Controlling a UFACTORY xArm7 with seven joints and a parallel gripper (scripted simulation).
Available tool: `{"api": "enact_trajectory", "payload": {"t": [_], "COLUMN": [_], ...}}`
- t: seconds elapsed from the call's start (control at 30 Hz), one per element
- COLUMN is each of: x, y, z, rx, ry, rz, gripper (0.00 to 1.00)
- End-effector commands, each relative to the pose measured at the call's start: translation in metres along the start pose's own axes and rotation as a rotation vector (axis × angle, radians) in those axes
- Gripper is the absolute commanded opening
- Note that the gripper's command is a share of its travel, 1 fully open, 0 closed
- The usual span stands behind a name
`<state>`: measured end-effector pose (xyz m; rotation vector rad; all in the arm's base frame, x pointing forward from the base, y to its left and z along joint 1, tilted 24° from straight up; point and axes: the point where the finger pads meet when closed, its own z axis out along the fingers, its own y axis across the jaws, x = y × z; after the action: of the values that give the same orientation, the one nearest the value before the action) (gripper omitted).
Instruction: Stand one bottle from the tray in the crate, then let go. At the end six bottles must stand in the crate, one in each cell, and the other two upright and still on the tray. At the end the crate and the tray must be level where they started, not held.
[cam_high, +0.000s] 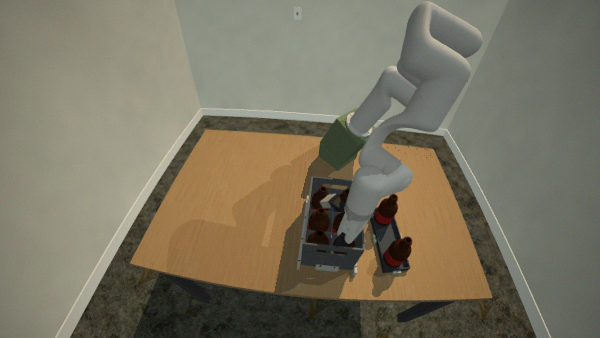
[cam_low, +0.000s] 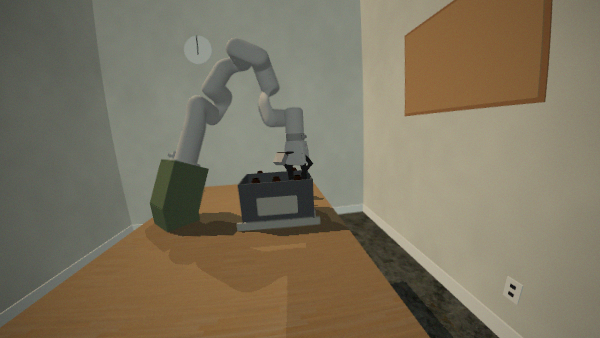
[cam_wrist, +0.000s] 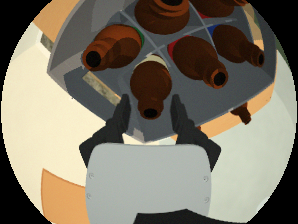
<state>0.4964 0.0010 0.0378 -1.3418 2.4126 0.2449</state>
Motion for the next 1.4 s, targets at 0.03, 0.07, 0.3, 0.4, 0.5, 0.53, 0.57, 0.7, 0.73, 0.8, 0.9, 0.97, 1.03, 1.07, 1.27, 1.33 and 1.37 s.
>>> {"api": "enact_trajectory", "payload": {"t": [0.03,0.07,0.3,0.4,0.5,0.53,0.57,0.7,0.73,0.8,0.9,0.97,1.03,1.07,1.27,1.33,1.37], "x": [-0.0002,-0.0002,-0.0002,-0.0002,-0.0002,-0.0002,-0.0002,-0.0002,-0.0002,-0.0002,-0.0002,-0.0002,-0.0002,-0.0002,-0.0002,-0.0002,-0.0002], "y": [-0.0017,-0.0017,-0.0017,-0.0017,-0.0017,-0.0017,-0.0017,-0.0017,-0.0017,-0.0017,-0.0017,-0.0017,-0.0017,-0.0017,-0.0016,-0.0016,-0.0016], "z": [-0.0013,-0.0013,-0.0013,-0.0013,-0.0013,-0.0013,-0.0013,-0.0013,-0.0013,-0.0013,-0.0015,-0.0020,-0.0028,-0.0034,-0.0094,-0.0094,-0.0108], "rx": [0.004,0.004,0.004,0.004,0.004,0.004,0.004,0.004,0.004,0.004,0.004,0.004,0.004,0.004,0.004,0.004,0.004], "ry": [-0.001,-0.001,-0.001,-0.001,-0.001,-0.001,-0.001,-0.001,-0.001,-0.001,-0.001,-0.001,-0.001,-0.001,-0.001,-0.001,-0.001], "rz": [0.000,0.000,0.000,0.000,0.000,0.000,0.000,0.000,0.000,0.000,0.000,0.000,0.000,0.000,0.000,0.000,0.000], "gripper": [0.65,0.65,0.65,0.65,0.65,0.65,0.65,0.65,0.65,0.65,0.65,0.65,0.65,0.65,0.65,0.65,0.65]}}
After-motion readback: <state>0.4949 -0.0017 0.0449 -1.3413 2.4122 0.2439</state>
